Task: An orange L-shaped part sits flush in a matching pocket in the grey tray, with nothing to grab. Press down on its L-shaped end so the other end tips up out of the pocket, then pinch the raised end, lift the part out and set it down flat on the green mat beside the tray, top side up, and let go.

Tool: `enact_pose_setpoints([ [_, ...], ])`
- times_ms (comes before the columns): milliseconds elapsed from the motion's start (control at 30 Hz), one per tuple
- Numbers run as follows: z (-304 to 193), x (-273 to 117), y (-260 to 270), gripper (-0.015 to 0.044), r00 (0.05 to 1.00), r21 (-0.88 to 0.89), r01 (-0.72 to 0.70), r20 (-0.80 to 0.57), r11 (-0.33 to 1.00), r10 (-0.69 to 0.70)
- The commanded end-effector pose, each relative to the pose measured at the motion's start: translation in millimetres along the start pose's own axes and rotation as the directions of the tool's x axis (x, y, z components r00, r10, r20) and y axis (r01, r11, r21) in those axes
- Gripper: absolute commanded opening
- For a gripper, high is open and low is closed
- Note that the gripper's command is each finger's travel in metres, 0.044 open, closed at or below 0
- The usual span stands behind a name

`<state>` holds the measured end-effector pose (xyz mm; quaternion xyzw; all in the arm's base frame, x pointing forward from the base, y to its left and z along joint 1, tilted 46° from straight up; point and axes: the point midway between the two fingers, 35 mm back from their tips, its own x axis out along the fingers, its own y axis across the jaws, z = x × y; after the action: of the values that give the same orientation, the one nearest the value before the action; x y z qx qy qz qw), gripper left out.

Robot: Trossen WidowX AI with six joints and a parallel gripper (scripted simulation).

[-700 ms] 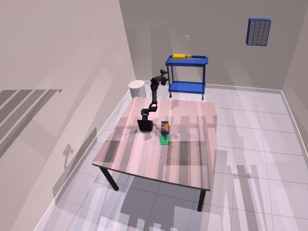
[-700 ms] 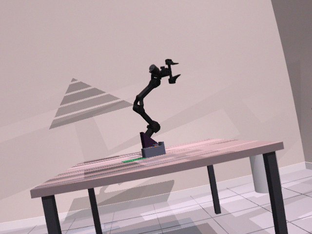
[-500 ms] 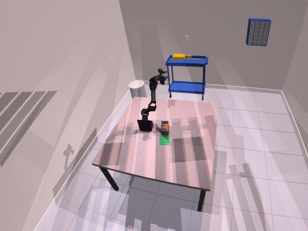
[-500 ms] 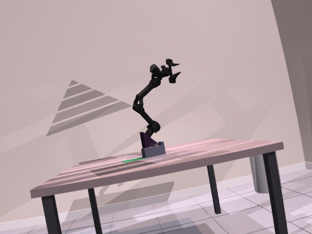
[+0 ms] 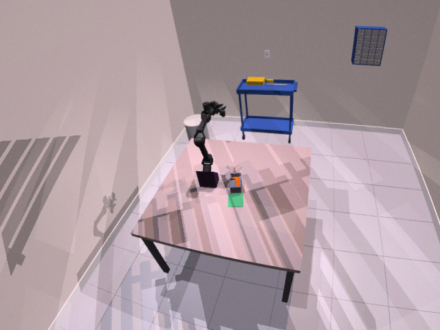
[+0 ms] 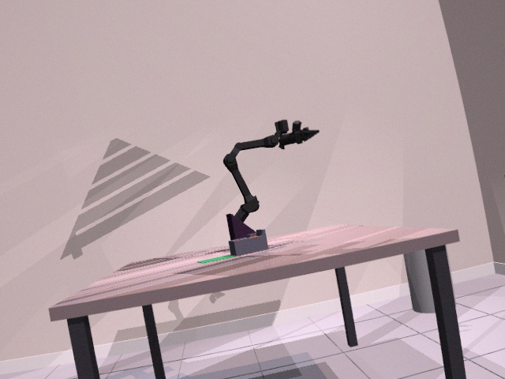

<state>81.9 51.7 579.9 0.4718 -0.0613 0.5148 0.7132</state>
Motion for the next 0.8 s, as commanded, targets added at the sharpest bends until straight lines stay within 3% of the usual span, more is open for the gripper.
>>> enact_pose_setpoints([
  [0, -58, 22, -2, 0.018, 0.993, -0.263, 0.036, -0.098, 0.964, -0.064],
  [200, -143, 56, -54, 0.018, 0.93, -0.634, 0.044, -0.256, 0.772, -0.263],
  [400, -205, 66, -162, 0.018, 0.739, -0.822, -0.002, -0.385, 0.57, -0.553],
  [600, -237, 29, -285, 0.018, 0.402, -0.849, -0.062, -0.502, 0.524, -0.766],
  [767, -242, -32, -365, 0.018, 0.098, -0.798, -0.006, -0.6, 0.602, -0.794],
])
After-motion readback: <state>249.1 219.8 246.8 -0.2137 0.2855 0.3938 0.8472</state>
